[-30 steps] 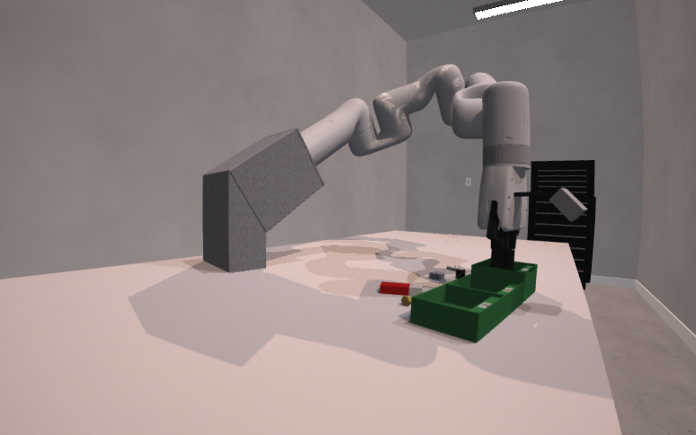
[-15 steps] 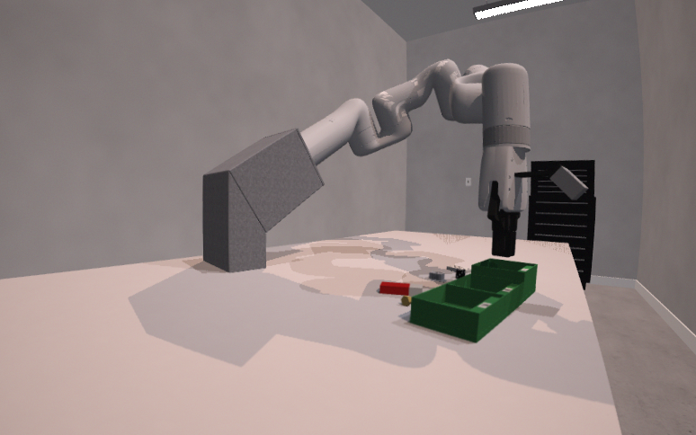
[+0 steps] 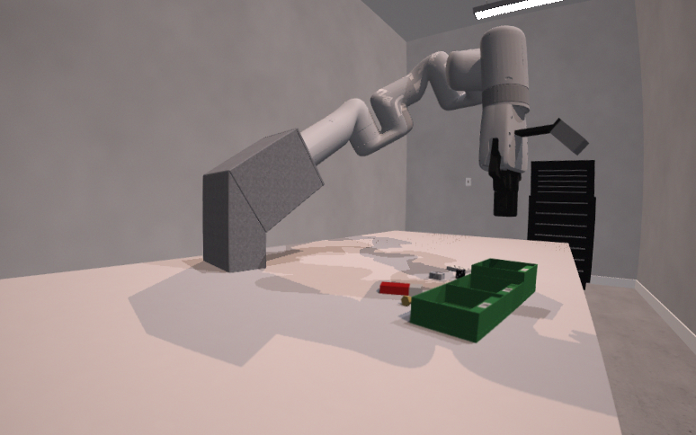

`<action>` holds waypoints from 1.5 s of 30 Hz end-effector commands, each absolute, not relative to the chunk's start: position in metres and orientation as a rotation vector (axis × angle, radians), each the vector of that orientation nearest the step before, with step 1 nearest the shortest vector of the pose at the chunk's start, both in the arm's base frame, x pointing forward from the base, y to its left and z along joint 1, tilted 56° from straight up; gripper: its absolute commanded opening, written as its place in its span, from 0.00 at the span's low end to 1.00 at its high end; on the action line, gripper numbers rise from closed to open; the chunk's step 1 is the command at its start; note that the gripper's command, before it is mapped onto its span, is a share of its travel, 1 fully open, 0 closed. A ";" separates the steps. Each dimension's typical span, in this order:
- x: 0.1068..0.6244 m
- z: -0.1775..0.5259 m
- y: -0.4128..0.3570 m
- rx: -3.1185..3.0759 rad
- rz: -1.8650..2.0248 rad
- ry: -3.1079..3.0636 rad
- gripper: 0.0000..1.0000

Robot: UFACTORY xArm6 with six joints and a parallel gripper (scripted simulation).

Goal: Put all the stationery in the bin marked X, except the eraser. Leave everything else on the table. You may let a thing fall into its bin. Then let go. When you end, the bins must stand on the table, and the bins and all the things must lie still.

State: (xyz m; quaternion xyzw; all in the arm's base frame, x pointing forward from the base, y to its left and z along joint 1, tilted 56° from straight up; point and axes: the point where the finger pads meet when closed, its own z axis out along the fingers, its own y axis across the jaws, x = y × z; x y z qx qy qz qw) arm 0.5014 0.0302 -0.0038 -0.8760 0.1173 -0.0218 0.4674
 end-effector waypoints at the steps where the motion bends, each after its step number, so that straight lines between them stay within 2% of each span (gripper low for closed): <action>1: 0.498 0.012 0.008 -2.149 -0.055 0.287 0.07; 8: 0.490 0.040 -0.032 -2.149 -0.055 0.287 0.07; 16: 0.490 0.040 -0.032 -2.149 -0.055 0.287 0.07; 17: 0.486 0.037 -0.026 -2.156 -0.084 0.234 0.29; 34: 0.413 -0.008 0.065 -2.166 -0.134 0.138 0.29; 45: 0.382 -0.023 0.099 -2.165 -0.133 0.138 0.29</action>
